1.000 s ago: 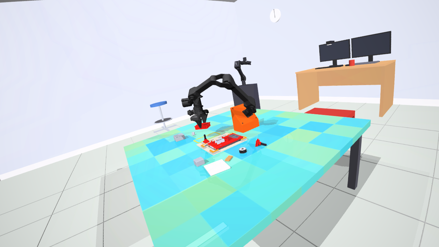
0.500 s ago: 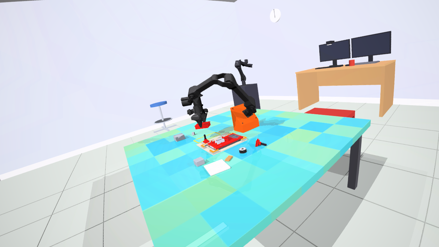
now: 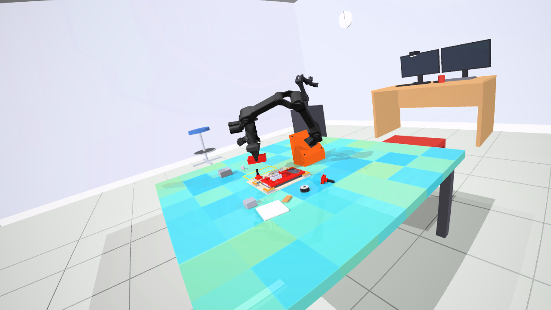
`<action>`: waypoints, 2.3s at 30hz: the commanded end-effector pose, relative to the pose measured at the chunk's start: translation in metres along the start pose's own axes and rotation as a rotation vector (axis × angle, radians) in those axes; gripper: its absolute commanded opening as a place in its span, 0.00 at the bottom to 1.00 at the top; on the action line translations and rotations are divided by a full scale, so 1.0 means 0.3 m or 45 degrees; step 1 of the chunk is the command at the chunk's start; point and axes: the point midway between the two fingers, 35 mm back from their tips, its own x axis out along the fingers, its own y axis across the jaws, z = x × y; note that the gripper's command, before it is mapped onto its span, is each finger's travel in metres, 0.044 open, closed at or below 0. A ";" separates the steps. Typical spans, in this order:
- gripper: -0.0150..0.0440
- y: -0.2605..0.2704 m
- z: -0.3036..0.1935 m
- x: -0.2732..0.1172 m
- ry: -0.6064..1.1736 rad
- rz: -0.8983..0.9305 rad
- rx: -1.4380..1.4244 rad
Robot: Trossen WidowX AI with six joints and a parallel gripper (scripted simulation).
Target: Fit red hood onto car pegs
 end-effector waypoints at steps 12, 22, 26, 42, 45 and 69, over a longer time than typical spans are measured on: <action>0.25 0.188 -0.112 -0.012 -0.006 0.010 -0.326; 0.25 0.299 -0.205 -0.010 -0.003 0.022 -0.549; 0.25 0.340 -0.246 -0.009 -0.001 0.028 -0.639; 0.25 0.357 -0.259 0.109 0.000 0.031 -0.672; 0.25 0.359 -0.266 0.149 0.000 0.033 -0.672; 0.25 0.360 -0.271 0.158 0.000 0.034 -0.672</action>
